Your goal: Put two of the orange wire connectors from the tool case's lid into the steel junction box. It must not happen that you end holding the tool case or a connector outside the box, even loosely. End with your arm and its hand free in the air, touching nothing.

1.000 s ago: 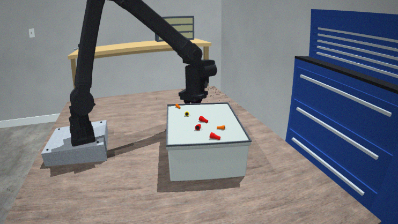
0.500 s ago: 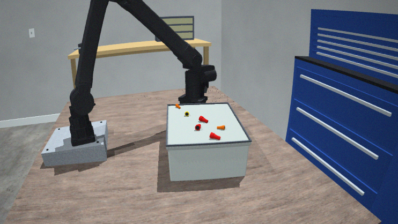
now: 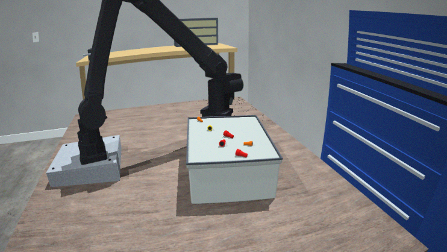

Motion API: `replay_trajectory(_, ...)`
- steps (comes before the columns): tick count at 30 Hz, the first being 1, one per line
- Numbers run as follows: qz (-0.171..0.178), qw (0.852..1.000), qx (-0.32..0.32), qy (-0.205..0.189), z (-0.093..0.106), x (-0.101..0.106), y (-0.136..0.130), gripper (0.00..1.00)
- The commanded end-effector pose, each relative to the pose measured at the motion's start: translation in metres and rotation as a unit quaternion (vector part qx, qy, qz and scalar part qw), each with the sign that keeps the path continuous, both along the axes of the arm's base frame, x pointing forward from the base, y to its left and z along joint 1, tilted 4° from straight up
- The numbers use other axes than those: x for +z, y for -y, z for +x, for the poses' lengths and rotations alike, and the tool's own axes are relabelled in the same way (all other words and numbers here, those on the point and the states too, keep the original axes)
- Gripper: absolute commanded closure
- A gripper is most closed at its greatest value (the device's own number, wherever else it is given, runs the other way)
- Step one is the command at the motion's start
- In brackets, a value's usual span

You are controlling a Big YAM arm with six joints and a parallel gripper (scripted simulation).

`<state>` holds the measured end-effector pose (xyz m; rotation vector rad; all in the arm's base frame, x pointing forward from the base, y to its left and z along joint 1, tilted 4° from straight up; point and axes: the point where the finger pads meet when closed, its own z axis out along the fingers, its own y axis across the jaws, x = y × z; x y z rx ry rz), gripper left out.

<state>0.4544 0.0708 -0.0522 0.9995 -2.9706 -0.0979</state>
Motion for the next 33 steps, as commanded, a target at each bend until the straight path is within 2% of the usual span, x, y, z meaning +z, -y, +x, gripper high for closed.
replay_trajectory(1, 0.000, 1.000, -0.002, 0.002, 0.0079, -0.0099, -0.0046, 0.94)
replay_trajectory(7, 0.000, 1.000, -0.002, 0.002, 0.0081, -0.0098, -0.0046, 0.94)
replay_trajectory(8, 0.000, 1.000, -0.002, 0.002, 0.0081, -0.0098, -0.0046, 0.75)
replay_trajectory(33, 0.000, 1.000, -0.002, 0.002, 0.0083, -0.0097, -0.0046, 0.75)
